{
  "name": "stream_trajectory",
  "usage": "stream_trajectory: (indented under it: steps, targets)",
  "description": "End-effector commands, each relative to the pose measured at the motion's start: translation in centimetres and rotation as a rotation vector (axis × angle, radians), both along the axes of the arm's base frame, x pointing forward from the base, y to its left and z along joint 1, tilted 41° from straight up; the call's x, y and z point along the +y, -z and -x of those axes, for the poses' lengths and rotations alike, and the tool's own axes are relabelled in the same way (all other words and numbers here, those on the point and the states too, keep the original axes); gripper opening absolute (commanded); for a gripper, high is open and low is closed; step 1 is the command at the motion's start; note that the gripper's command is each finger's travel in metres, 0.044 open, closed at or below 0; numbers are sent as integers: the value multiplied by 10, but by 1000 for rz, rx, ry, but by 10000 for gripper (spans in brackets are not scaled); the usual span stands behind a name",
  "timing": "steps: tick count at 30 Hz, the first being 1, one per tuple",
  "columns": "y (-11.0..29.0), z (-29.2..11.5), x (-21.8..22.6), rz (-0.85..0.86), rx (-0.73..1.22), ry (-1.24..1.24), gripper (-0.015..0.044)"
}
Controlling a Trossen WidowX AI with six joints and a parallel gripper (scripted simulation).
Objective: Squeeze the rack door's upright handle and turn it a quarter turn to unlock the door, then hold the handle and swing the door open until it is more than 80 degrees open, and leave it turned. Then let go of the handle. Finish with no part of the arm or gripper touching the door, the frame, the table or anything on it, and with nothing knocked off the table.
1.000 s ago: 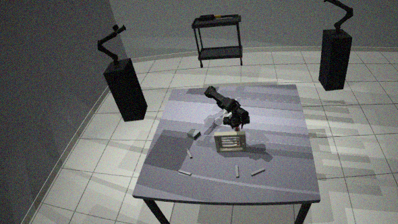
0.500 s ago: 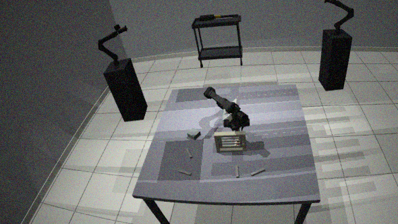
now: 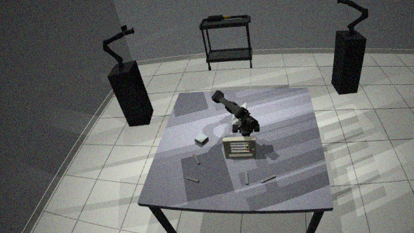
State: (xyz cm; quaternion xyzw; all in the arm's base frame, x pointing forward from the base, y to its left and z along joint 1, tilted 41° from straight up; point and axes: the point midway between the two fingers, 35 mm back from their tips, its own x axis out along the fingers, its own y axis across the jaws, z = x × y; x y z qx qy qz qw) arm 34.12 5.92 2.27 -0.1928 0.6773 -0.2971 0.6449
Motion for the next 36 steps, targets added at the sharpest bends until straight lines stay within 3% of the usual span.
stream_trajectory:
  steps: [1, 12, 36]
  targets:
    - [0, 0, -1, 1, 2, -3, 58]
    - [0, 0, -1, -3, 22, -28, 17]
    - [0, 0, -1, -113, 779, -918, 17]
